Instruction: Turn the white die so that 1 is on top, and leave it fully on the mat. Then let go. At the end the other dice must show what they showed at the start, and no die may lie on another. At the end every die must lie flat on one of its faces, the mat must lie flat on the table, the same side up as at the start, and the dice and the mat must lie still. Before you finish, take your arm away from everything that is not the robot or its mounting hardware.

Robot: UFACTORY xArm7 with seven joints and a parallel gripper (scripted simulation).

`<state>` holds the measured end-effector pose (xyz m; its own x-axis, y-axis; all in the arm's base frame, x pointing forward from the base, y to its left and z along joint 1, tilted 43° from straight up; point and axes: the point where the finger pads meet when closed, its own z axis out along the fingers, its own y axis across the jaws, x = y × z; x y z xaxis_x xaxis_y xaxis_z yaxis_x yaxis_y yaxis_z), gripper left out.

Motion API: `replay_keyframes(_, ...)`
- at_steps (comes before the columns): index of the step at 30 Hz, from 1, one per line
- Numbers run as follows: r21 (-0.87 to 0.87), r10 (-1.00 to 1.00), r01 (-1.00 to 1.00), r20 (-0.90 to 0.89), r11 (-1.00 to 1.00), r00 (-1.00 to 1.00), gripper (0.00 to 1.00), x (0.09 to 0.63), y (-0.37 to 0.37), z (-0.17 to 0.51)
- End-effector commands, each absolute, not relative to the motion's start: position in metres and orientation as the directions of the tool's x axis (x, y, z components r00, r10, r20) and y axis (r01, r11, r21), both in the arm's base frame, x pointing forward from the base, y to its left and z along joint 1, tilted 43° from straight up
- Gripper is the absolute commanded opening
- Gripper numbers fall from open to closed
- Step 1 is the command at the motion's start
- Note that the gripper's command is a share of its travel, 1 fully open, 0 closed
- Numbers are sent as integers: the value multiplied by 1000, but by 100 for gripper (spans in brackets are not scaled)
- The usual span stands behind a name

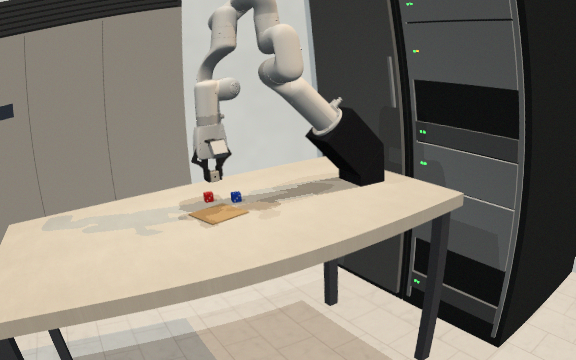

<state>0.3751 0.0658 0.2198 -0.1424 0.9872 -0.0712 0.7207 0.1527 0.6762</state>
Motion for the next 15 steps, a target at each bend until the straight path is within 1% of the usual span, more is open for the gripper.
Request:
replay_keyframes(1, 679, 988, 719, -68, 147, -138, 27, 376, 66, 221)
replay_keyframes(15, 679, 988, 719, -68, 147, -138, 27, 378, 66, 218)
